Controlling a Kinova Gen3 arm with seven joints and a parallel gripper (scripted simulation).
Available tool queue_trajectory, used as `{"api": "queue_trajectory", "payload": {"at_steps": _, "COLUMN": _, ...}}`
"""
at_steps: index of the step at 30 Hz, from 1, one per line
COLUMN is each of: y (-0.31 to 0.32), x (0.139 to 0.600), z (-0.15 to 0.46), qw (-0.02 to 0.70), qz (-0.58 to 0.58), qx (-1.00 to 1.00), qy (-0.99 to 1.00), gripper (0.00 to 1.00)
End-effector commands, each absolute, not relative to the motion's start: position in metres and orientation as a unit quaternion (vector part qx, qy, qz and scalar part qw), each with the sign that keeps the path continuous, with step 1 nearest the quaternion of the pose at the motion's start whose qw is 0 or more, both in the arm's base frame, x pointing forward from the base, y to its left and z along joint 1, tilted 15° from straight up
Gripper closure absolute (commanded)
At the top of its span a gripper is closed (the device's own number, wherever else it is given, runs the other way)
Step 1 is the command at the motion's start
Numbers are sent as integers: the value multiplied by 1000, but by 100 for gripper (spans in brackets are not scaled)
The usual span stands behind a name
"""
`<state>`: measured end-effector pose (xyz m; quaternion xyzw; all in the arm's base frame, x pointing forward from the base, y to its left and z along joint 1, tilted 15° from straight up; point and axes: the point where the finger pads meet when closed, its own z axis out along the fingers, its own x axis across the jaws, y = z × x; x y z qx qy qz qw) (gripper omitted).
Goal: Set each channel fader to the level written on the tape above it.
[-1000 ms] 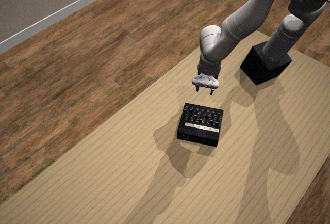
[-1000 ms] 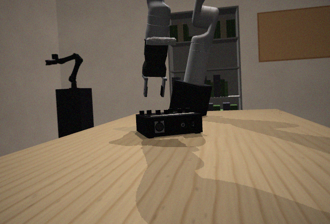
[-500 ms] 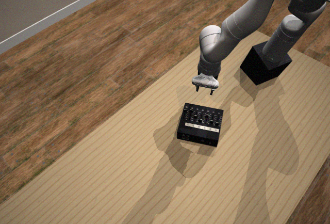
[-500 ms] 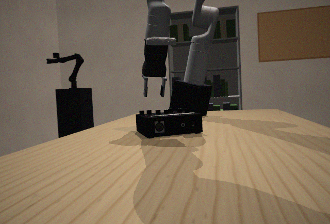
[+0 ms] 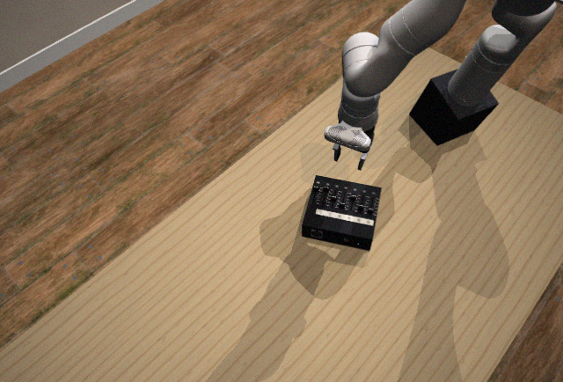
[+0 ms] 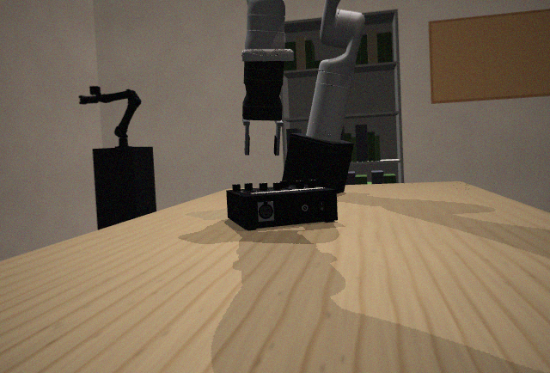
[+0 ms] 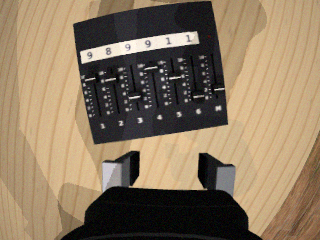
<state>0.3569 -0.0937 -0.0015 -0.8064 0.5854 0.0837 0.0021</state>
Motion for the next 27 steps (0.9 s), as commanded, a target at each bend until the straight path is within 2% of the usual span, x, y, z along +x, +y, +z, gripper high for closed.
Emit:
{"api": "queue_trajectory", "payload": {"at_steps": 1, "y": -84, "x": 389, "z": 38, "qw": 66, "qz": 63, "qx": -747, "qy": 658, "gripper": 0}}
{"api": "queue_trajectory", "payload": {"at_steps": 6, "y": -76, "x": 412, "z": 71, "qw": 121, "qz": 54, "qx": -692, "qy": 709, "gripper": 0}}
{"api": "queue_trajectory", "payload": {"at_steps": 27, "y": -75, "x": 413, "z": 71, "qw": 122, "qz": 55, "qx": -690, "qy": 712, "gripper": 0}}
